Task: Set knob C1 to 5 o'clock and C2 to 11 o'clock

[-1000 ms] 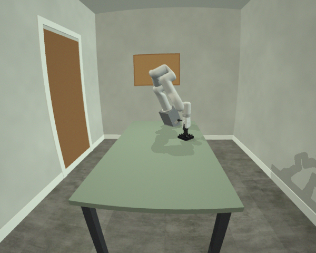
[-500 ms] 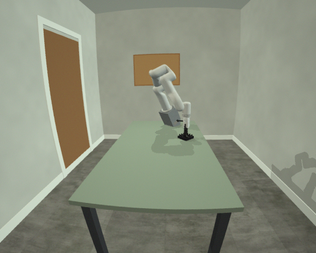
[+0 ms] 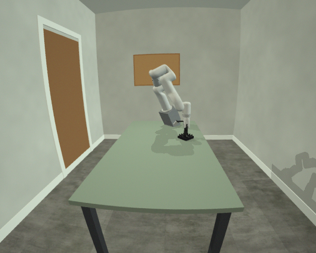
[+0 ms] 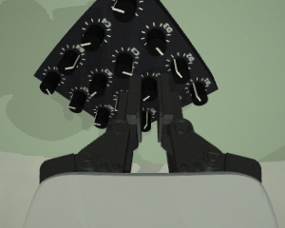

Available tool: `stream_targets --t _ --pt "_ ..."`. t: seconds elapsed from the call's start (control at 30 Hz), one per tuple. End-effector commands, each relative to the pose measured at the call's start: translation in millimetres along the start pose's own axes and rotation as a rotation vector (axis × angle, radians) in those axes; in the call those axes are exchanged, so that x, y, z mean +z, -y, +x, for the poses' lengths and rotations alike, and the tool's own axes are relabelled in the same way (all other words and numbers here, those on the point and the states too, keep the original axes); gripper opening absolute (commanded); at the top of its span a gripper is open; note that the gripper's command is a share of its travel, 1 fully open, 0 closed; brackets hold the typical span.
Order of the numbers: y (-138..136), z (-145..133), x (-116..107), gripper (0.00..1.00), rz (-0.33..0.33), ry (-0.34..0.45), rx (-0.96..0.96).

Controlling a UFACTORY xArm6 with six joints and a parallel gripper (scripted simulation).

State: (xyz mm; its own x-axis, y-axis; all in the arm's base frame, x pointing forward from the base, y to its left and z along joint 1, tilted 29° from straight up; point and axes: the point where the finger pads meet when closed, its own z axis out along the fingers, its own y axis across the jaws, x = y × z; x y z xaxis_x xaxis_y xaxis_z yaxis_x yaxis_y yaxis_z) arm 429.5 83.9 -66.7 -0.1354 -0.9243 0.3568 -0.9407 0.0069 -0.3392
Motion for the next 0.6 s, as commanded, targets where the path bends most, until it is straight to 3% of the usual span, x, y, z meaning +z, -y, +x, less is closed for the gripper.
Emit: stream_targets --t 0.0,0.57 --pt "1.2 -0.6 -0.9 0.08 -0.005 0.001 -0.095" --pt "1.2 -0.6 -0.9 0.08 -0.005 0.001 -0.361"
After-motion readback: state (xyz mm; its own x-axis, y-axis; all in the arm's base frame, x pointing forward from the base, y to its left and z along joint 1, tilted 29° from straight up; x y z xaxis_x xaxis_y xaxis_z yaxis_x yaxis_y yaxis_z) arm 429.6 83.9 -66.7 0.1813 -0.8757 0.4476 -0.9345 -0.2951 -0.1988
